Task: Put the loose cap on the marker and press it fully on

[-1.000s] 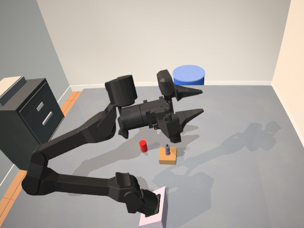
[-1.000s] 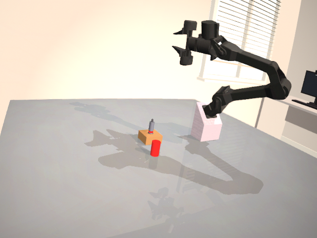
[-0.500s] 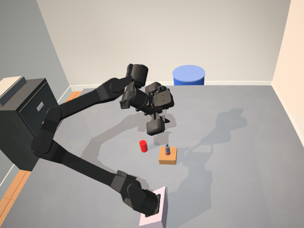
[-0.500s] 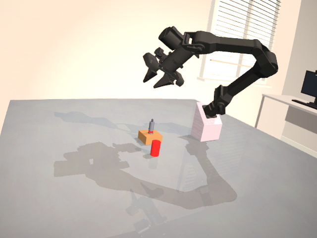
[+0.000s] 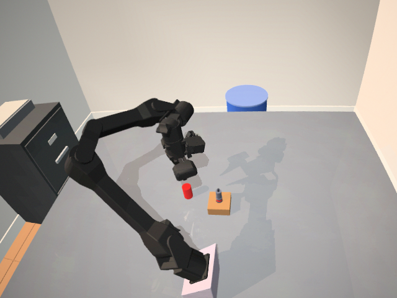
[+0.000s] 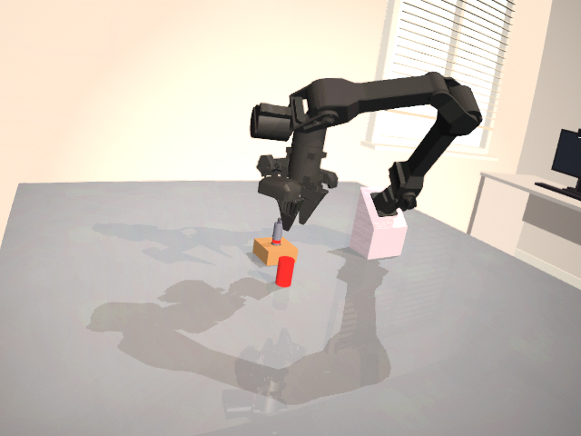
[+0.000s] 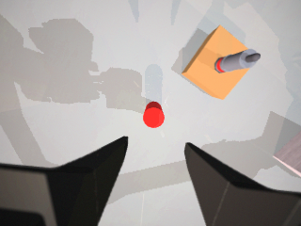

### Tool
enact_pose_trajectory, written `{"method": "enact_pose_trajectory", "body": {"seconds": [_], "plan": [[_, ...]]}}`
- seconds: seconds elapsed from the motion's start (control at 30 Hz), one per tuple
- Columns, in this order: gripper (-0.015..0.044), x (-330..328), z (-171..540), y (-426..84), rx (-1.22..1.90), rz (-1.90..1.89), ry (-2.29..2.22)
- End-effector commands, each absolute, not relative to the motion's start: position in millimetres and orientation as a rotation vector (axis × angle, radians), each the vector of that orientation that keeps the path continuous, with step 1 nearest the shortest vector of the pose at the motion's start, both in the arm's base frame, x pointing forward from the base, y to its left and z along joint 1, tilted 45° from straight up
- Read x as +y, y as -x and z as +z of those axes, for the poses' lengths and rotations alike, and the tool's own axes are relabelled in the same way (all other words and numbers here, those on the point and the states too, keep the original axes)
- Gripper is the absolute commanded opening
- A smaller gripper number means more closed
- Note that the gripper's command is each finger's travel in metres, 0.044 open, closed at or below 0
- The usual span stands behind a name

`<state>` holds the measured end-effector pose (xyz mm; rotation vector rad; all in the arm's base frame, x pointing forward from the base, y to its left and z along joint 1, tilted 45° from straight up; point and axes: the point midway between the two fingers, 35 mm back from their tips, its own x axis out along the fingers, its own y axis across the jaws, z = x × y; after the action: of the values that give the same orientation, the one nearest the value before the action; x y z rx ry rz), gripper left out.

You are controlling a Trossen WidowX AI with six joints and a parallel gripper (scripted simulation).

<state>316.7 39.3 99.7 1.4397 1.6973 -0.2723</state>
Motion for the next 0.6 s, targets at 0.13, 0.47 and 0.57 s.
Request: {"method": "enact_pose_trajectory", "body": {"seconds": [0.13,0.47,0.57], "plan": [[0.0255,64,75,-321,1.708,-0.25,-1.44],[0.0255,75,63,-322,1.708,-0.25,-1.44],[0.0255,78,60,-323,1.708,-0.25,-1.44]]}}
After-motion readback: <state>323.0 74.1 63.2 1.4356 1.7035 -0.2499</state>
